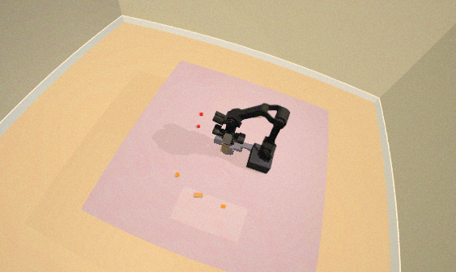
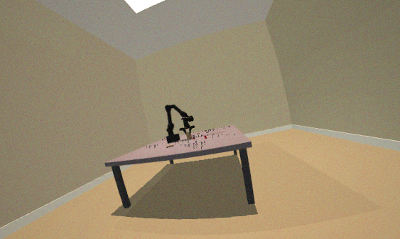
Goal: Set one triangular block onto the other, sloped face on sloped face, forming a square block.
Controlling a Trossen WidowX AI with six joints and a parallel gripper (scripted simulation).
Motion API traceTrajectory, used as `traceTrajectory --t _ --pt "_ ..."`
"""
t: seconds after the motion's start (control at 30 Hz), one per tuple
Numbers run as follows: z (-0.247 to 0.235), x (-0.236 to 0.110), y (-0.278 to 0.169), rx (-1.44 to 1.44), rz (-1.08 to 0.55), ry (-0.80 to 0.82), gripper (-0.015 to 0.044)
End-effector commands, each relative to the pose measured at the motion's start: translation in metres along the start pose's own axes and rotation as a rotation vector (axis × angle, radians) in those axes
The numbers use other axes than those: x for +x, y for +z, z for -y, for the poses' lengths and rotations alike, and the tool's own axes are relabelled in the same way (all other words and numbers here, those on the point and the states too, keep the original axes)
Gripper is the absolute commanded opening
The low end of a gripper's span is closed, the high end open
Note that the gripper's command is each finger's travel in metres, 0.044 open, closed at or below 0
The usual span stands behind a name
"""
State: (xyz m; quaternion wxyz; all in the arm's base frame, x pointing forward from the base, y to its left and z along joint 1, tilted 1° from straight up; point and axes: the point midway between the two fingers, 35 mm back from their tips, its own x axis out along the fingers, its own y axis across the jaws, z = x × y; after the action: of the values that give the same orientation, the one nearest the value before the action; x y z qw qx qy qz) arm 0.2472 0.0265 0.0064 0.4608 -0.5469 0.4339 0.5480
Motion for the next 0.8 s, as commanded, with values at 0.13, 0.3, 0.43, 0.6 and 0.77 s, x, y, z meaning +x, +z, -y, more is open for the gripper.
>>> traceTrajectory --t 0.13,0.3,0.43,0.6,0.77 --pt "-0.0011 0.0053 0.0028 0.005 0.006 0.002 0.0" --pt "-0.0015 0.0084 0.0039 0.005 0.006 0.002 0.0" --pt "-0.0018 0.0108 0.0047 0.005 0.007 0.002 0.0" --pt "-0.002 0.0123 0.0053 0.005 0.007 0.002 0.0" --pt "-0.002 0.0123 0.0053 0.005 0.007 0.002 0.0"
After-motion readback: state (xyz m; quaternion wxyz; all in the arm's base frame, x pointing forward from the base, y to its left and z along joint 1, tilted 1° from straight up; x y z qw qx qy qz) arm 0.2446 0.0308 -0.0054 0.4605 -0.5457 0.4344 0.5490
